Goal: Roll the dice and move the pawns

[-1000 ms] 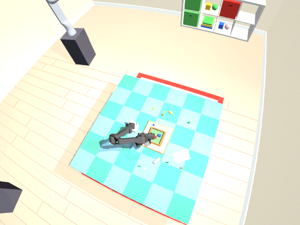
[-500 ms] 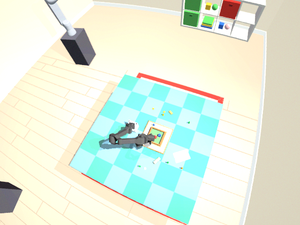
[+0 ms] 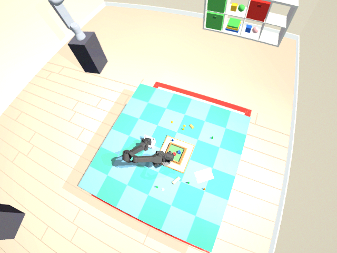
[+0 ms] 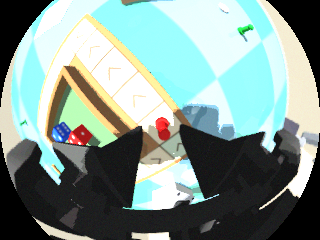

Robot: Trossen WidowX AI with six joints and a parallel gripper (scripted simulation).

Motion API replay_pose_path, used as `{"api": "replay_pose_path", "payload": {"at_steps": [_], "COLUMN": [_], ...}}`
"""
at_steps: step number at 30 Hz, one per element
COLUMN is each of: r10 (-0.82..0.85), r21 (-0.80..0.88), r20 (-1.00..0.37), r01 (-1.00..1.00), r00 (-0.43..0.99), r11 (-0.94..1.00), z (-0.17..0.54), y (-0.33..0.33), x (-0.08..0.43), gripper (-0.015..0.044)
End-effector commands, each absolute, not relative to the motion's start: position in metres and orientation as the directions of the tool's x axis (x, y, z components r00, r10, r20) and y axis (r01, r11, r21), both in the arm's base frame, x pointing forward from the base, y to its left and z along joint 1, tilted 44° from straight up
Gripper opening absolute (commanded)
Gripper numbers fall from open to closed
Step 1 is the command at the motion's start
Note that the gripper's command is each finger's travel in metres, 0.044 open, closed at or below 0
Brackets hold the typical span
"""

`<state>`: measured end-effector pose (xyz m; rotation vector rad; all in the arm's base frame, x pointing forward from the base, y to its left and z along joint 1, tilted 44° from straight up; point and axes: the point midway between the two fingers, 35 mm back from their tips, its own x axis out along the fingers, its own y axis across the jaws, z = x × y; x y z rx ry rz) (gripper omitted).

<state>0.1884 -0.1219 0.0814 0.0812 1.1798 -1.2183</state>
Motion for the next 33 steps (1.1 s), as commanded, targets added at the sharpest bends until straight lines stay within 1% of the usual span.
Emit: {"api": "replay_pose_path", "payload": {"at_steps": [1,4,9,19,33], "r10": [-0.678,-0.678,-0.678,-0.678,-0.664], "r21": [-0.519,-0.52,-0.52,-0.52,-0.502], "r20": [-0.724,-0.724,-0.724,-0.724,-0.741], "r01": [0.747,0.747,0.747,0.747,0.738], "r00": [-0.126,-0.127,-0.127,-0.127,-0.097], "r11": [0.416,0.415,0.415,0.415,0.451], "z": [0.077,0.076,0.076,0.076,0.119], "y": [-0.127,-0.128,-0.128,-0.128,-0.081], "x": [0.186,0.186,0.186,0.186,0.204], "gripper": [0.02,0.02,0.0069,0.0,0.0]}}
